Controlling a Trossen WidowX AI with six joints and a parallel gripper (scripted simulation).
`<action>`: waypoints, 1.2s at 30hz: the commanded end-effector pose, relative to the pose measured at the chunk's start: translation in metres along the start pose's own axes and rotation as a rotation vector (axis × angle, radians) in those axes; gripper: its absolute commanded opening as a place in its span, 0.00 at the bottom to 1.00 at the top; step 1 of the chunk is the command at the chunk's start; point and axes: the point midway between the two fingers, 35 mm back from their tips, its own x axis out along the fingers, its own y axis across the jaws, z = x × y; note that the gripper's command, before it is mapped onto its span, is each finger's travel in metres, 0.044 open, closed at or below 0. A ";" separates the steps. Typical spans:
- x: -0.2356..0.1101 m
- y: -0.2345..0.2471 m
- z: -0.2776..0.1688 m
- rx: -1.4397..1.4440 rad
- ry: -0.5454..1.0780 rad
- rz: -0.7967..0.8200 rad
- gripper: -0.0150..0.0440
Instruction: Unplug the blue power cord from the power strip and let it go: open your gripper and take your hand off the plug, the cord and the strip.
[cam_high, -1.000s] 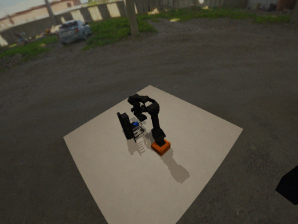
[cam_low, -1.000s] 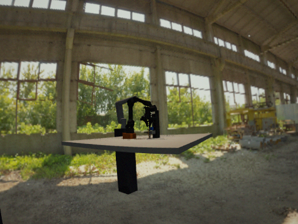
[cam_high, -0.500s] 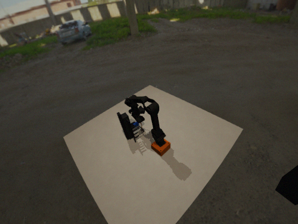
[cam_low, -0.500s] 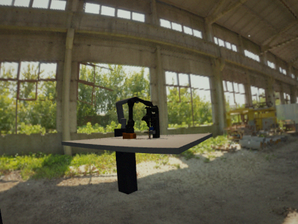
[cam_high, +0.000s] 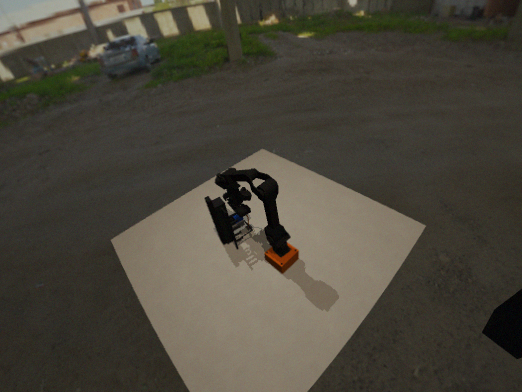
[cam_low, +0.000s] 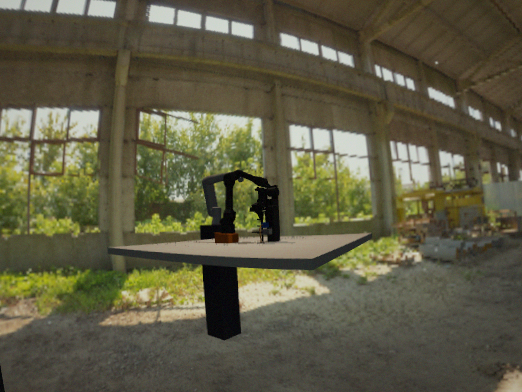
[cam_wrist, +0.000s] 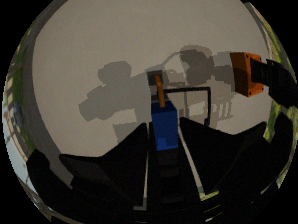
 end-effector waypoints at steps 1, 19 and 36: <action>0.007 -0.002 0.000 0.005 -0.005 -0.007 0.53; 0.007 -0.001 0.000 0.000 0.000 -0.003 0.30; 0.007 0.001 0.022 0.001 -0.005 -0.004 0.25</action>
